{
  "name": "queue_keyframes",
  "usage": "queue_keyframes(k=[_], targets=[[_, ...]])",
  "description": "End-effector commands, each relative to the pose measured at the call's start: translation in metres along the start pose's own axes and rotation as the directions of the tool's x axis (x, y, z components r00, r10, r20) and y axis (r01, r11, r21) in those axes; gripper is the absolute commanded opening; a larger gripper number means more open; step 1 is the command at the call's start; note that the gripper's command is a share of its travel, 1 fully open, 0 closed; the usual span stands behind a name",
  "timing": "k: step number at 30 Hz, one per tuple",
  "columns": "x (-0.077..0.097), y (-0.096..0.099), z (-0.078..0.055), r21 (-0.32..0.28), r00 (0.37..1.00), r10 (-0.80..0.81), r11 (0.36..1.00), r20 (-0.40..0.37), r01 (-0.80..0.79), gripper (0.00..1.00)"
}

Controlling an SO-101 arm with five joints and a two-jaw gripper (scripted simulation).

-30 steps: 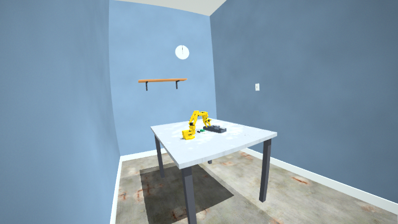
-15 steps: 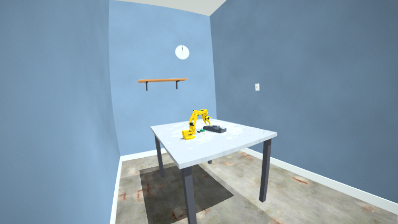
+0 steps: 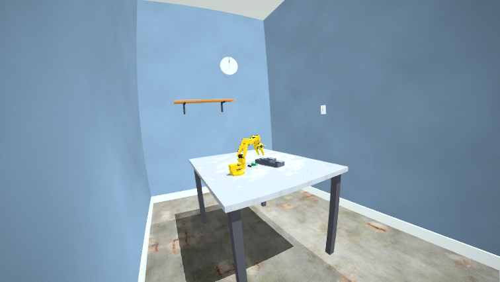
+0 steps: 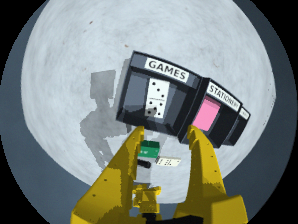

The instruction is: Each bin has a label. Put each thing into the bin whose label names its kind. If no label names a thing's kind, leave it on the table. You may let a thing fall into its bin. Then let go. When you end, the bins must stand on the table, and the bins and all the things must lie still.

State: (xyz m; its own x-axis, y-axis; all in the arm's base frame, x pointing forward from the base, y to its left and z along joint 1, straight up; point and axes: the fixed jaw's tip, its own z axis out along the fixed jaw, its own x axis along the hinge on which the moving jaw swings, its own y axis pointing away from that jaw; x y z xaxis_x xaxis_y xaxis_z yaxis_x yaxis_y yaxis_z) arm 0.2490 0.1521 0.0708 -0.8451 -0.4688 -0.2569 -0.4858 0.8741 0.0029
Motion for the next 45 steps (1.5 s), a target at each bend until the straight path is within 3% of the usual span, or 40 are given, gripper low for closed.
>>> queue_keyframes(k=[1,32,45], targets=[[-0.01,0.002,-0.017,-0.004,0.997,0.001,1.0,0.076,-0.001,0.23],[-0.004,-0.002,-0.019,0.005,0.995,-0.077,0.997,0.061,0.077,0.24],[0.021,-0.017,-0.026,0.015,0.934,-0.357,0.934,-0.001,0.357,0.25]])
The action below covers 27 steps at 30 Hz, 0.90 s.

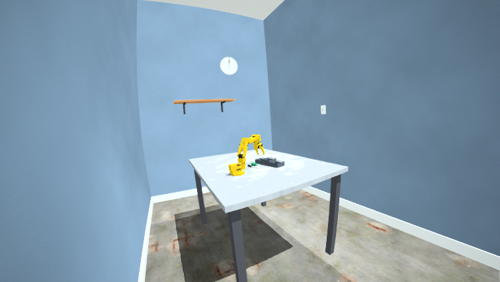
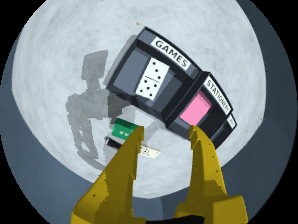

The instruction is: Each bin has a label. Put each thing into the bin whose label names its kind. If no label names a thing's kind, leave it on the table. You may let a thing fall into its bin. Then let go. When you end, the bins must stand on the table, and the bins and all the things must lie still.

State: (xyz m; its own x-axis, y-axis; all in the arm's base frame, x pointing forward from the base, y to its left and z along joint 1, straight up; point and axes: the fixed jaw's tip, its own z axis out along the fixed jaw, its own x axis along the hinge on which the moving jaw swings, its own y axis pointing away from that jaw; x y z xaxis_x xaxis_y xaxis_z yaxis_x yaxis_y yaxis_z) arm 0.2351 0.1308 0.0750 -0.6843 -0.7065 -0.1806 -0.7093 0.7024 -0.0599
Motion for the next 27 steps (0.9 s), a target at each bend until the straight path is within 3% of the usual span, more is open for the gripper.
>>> queue_keyframes(k=[1,4,11,19,21,27], targets=[[0.006,-0.005,-0.017,0.032,0.993,-0.105,0.994,0.06,0.104,0.25],[0.009,-0.006,-0.017,0.032,0.989,-0.136,0.99,0.053,0.134,0.25],[0.034,-0.008,-0.019,0.021,0.935,-0.355,0.935,0.005,0.355,0.26],[0.065,-0.008,-0.019,-0.018,0.811,-0.585,0.811,-0.035,0.584,0.27],[0.065,-0.008,-0.019,-0.018,0.811,-0.585,0.811,-0.035,0.584,0.27],[0.086,-0.007,-0.017,-0.054,0.699,-0.713,0.701,-0.046,0.711,0.28]])
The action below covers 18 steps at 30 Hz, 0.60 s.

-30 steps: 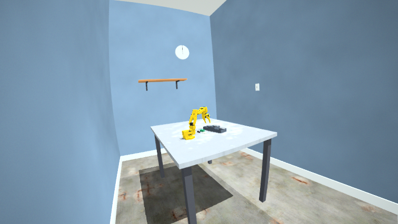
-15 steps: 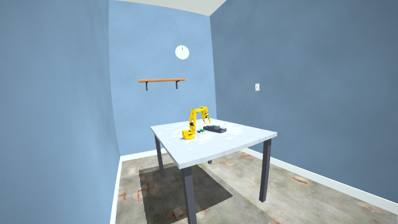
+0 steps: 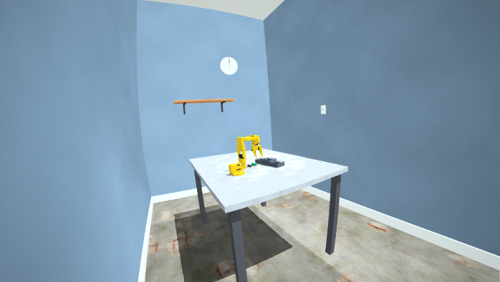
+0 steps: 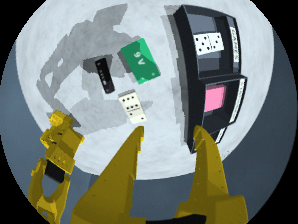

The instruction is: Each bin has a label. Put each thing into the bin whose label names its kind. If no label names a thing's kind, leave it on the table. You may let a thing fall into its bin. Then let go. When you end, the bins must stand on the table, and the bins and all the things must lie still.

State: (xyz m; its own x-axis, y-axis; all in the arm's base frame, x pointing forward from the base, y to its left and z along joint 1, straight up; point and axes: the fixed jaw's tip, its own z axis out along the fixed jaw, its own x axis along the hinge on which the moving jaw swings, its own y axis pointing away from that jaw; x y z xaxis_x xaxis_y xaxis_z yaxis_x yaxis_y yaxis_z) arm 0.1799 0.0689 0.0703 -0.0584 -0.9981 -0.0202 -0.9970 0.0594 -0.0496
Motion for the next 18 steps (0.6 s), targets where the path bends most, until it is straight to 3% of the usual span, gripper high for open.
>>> queue_keyframes(k=[1,9,18], targets=[[0.007,0.004,-0.006,0.063,0.995,-0.102,0.993,0.019,0.1,0.28],[0.019,0.018,-0.001,0.036,0.968,-0.251,0.967,0.003,0.251,0.28],[0.024,0.024,0.001,0.024,0.95,-0.312,0.95,-0.001,0.312,0.29]])
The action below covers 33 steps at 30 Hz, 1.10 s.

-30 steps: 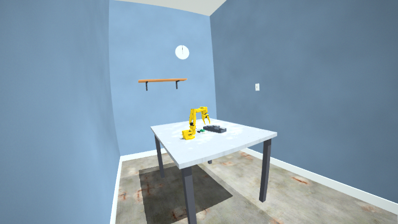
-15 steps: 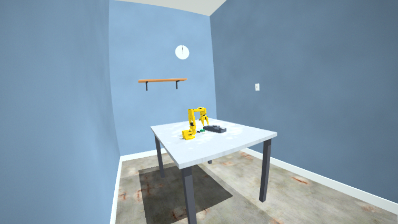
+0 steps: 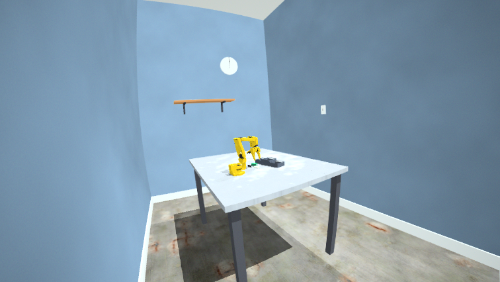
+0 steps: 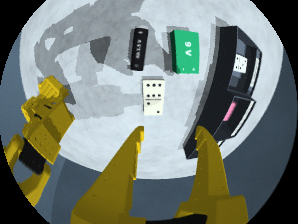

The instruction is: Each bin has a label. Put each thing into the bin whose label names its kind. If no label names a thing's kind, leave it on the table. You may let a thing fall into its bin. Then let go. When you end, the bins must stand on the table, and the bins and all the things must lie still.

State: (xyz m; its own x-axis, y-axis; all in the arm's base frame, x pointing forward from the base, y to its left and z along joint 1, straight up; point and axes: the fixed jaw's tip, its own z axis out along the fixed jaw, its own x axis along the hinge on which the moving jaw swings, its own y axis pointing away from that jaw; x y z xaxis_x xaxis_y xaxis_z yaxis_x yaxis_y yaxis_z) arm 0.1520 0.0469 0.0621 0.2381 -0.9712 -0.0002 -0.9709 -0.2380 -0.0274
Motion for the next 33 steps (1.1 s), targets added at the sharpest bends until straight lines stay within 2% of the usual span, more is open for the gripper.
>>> queue_keyframes(k=[1,10,11,33], targets=[[0.0016,-0.0025,-0.0049,0.049,1.0,-0.022,0.999,0.002,0.022,0.29],[0.002,-0.0015,-0.0044,0.047,0.999,-0.032,0.998,0.002,0.031,0.29],[0.0042,0.0017,0.0002,0.011,0.999,-0.033,0.999,0.001,0.033,0.29],[0.0042,0.0016,0.0012,0.011,0.999,-0.033,0.999,0.001,0.033,0.29]])
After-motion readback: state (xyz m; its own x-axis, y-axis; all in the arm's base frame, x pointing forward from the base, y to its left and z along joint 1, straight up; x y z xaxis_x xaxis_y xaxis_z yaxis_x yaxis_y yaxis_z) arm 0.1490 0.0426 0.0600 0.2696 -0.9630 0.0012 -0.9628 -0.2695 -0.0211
